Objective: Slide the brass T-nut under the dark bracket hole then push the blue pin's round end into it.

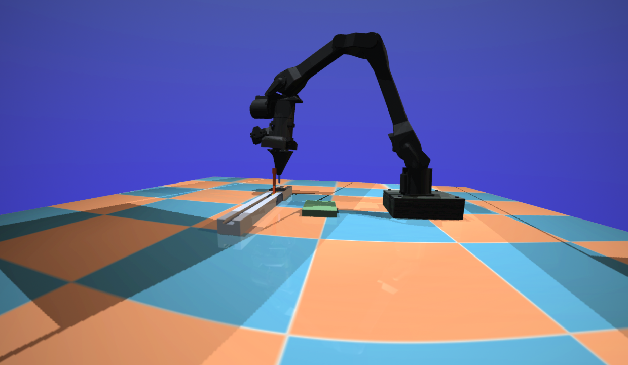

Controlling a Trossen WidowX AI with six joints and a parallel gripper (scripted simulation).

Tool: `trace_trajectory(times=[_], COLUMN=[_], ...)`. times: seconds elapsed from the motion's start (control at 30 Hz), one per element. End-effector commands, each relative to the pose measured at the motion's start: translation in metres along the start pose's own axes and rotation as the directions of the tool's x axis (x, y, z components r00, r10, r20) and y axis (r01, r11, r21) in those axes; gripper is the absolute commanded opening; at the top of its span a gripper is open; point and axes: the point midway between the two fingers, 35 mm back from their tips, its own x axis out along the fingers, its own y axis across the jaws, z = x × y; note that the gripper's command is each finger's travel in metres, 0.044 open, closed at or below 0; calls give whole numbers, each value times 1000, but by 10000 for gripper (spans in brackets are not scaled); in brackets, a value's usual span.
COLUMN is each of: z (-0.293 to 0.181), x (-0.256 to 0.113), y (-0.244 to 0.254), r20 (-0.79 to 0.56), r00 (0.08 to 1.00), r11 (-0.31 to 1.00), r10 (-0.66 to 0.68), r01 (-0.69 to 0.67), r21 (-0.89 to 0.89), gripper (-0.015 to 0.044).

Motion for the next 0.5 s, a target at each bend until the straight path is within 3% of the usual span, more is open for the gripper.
trace_trajectory(times=[0.0,0.47], z=[6,-2], x=[1,0], y=[-2,1], r20=[6,5], r00=[1000,1000], r11=[1000,1000], r10=[0,0], r01=[0,0], r21=[-2,0], gripper=[-150,-150])
